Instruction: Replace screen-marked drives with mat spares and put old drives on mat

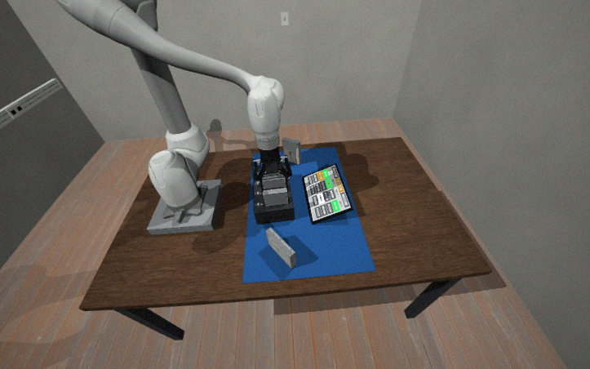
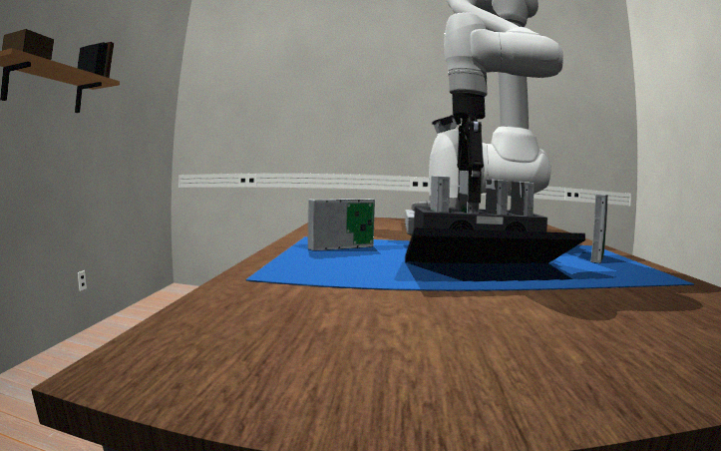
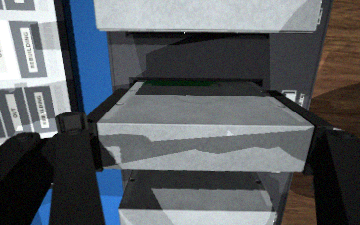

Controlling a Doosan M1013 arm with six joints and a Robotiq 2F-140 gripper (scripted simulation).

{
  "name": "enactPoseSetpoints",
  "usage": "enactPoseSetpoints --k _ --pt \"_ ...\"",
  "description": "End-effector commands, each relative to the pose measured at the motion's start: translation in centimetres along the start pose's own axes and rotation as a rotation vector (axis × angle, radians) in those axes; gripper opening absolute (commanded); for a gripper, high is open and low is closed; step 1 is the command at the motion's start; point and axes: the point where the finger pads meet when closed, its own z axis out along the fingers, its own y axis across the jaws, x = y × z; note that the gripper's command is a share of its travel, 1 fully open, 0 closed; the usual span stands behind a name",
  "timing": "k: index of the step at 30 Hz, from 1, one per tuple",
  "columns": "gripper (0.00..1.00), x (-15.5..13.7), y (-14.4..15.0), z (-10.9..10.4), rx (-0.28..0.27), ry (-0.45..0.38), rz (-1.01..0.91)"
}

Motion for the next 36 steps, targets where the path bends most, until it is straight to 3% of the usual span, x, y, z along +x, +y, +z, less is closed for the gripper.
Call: enactPoseSetpoints --k 1,20,36 --pt "0.1 0.0 0.0 0.0 0.001 0.0 0.0" --pt "0.1 0.0 0.0 -0.4 0.001 0.0 0.0" --pt "0.1 0.0 0.0 -2.6 0.001 0.0 0.0"
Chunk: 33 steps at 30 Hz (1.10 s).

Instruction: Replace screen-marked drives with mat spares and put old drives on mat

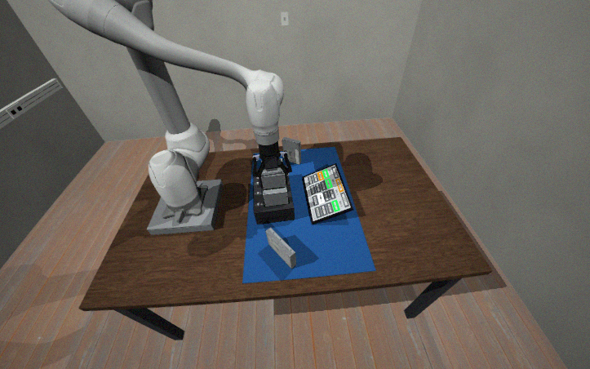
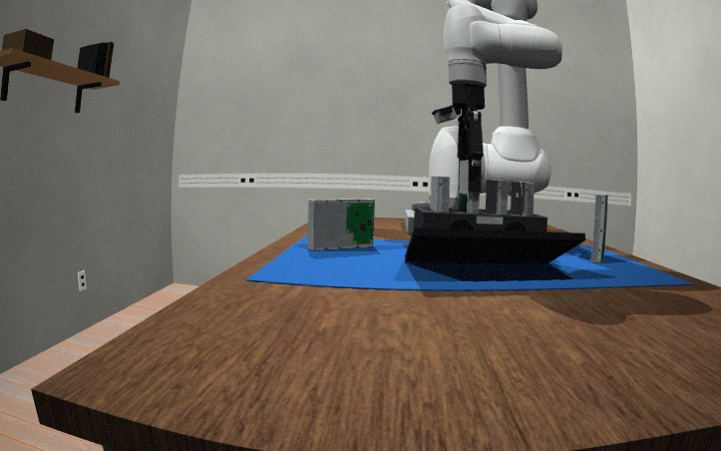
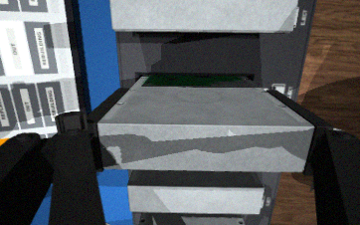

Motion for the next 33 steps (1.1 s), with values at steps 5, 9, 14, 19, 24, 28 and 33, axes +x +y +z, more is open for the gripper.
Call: enactPoseSetpoints --k 5,9,14,19,24,28,33 --pt "0.1 0.0 0.0 -1.4 0.001 0.0 0.0" --pt "0.1 0.0 0.0 -2.5 0.001 0.0 0.0" --pt "0.1 0.0 0.0 -4.0 0.001 0.0 0.0" --pt "0.1 0.0 0.0 -5.0 0.001 0.0 0.0" --pt "0.1 0.0 0.0 -6.6 0.001 0.0 0.0" --pt "0.1 0.0 0.0 -7.9 0.001 0.0 0.0" --pt "0.1 0.0 0.0 -9.4 0.001 0.0 0.0"
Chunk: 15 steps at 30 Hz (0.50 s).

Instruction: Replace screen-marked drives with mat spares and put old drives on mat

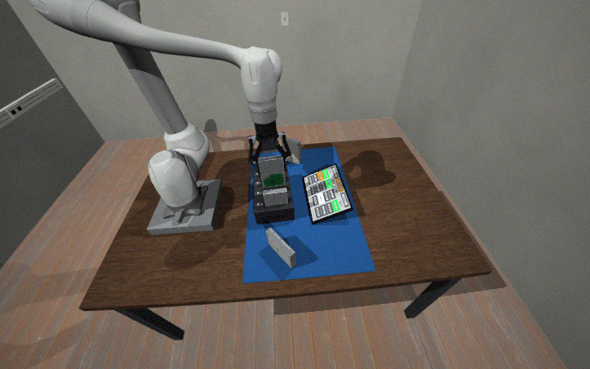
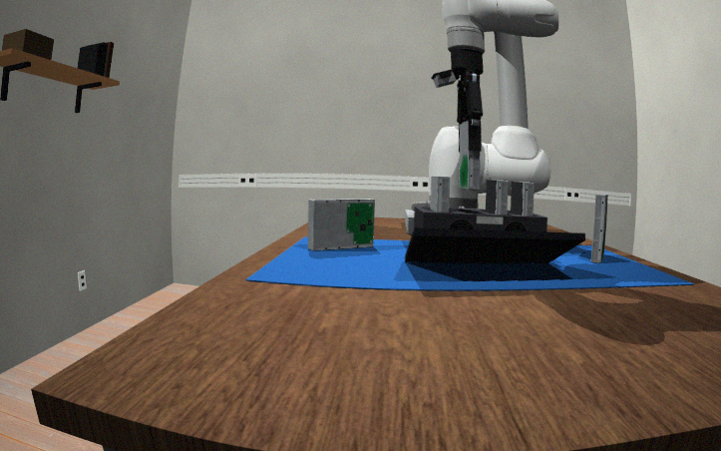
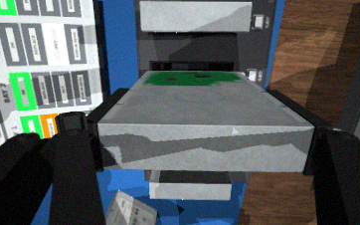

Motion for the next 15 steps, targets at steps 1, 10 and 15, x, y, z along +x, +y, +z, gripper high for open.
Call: enactPoseSetpoints --k 1,10,15 --pt "0.1 0.0 0.0 -0.8 0.001 0.0 0.0" --pt "0.1 0.0 0.0 -2.9 0.001 0.0 0.0" --pt "0.1 0.0 0.0 -3.8 0.001 0.0 0.0"
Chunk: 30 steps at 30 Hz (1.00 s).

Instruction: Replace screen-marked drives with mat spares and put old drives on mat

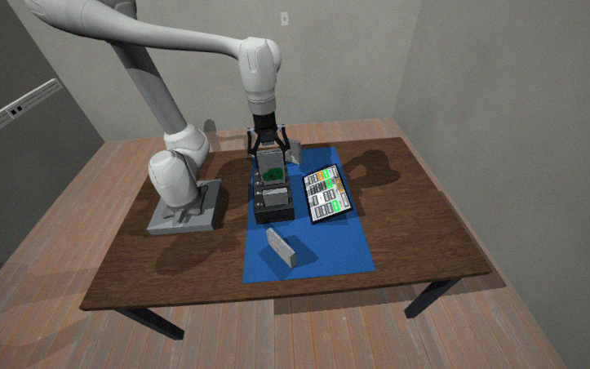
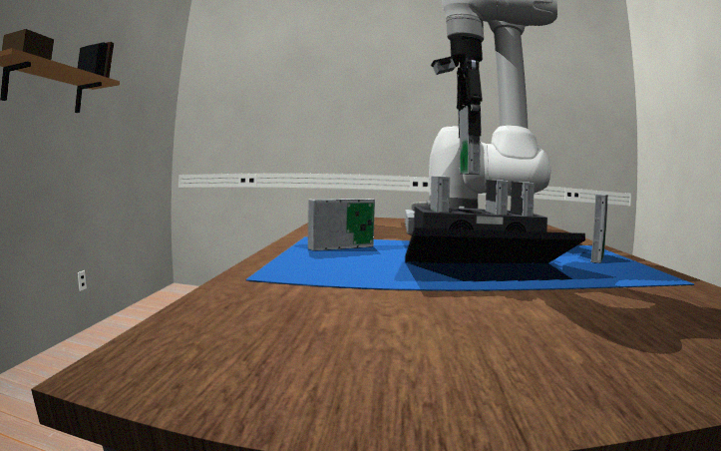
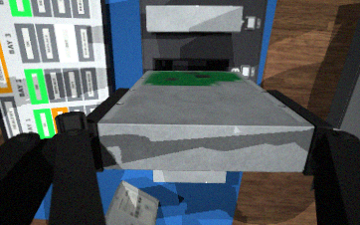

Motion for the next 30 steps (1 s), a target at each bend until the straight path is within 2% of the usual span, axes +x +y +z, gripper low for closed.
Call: enactPoseSetpoints --k 1,13,30 --pt "0.1 0.0 -0.03 -0.66 0.001 0.0 0.0" --pt "0.1 0.0 -0.03 -1.52 0.001 0.0 0.0" --pt "0.1 -0.07 -0.04 -1.63 0.001 0.0 0.0"
